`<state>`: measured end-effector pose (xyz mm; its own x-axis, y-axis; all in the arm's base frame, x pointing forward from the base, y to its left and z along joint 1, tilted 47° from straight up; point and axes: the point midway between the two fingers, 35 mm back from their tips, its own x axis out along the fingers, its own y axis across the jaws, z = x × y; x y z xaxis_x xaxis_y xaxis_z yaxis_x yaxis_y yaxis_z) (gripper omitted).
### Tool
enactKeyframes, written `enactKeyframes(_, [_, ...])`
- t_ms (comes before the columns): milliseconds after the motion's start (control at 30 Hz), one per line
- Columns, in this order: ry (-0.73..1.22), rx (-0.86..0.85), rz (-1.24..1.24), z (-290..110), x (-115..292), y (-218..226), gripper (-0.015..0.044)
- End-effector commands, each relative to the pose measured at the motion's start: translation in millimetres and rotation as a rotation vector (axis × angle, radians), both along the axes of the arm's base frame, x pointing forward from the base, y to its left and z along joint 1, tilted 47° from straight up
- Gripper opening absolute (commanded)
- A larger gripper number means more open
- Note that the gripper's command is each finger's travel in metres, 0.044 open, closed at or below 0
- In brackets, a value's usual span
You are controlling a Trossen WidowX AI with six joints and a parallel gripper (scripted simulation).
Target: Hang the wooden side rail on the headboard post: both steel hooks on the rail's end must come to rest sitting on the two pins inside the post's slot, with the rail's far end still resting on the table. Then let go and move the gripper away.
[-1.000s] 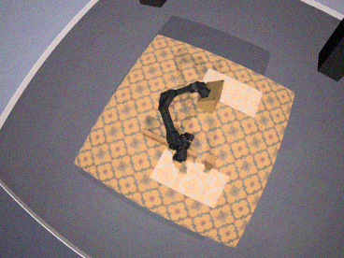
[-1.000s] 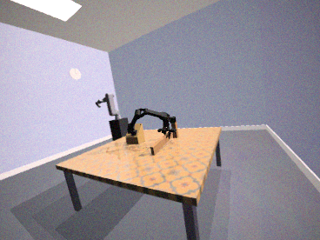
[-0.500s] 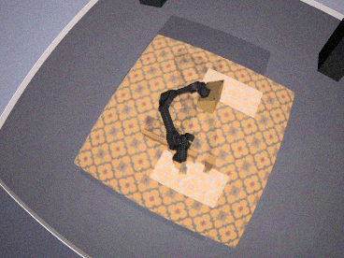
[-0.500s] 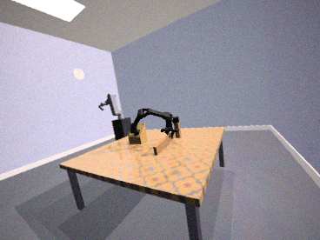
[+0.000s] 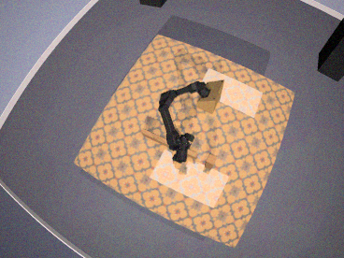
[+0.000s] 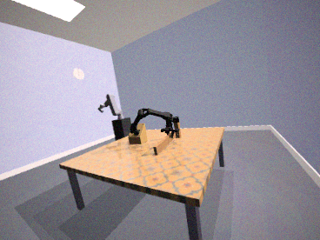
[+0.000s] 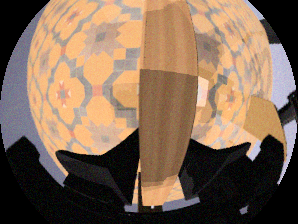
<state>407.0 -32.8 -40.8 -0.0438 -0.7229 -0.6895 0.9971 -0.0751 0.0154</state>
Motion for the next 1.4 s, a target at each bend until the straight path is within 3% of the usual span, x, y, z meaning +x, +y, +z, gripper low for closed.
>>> enactKeyframes(0, [-0.011,0.001,0.018,2.3,4.2,7.5,0.0])
enactKeyframes(1367, [-0.011,0.001,0.018,-0.3,5.1,10.3,0.0])
